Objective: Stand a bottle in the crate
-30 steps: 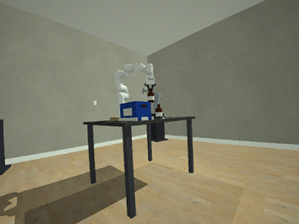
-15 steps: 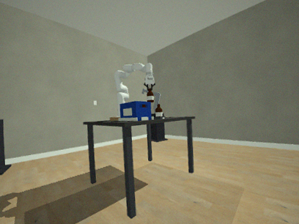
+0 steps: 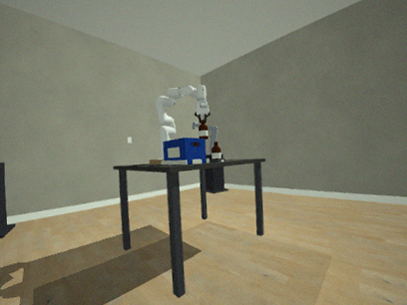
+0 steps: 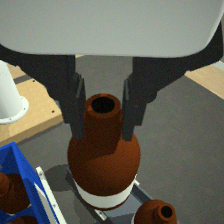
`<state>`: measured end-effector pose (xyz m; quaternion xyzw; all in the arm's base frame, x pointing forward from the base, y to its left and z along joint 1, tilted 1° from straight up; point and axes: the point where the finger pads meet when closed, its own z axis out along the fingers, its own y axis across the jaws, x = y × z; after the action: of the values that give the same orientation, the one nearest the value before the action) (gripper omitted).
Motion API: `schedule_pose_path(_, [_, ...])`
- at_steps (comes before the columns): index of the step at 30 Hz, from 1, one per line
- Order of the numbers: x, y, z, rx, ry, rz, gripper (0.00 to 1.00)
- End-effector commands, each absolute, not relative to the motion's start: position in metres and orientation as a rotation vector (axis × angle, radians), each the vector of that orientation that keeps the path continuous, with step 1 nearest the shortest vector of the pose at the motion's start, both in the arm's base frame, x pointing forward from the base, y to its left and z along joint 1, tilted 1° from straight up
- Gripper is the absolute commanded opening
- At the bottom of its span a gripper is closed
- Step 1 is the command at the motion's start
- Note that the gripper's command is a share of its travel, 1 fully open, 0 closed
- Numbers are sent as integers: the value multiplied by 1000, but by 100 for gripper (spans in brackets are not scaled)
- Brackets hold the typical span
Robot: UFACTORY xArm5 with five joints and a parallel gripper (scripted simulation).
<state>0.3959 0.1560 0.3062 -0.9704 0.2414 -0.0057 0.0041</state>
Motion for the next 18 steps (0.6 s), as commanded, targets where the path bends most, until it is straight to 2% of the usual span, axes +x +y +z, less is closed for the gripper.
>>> schedule_pose_path(1, [400,150,308,-3038,756,-24,0])
schedule_pose_path(18, [411,122,308,-3039,756,-25,0])
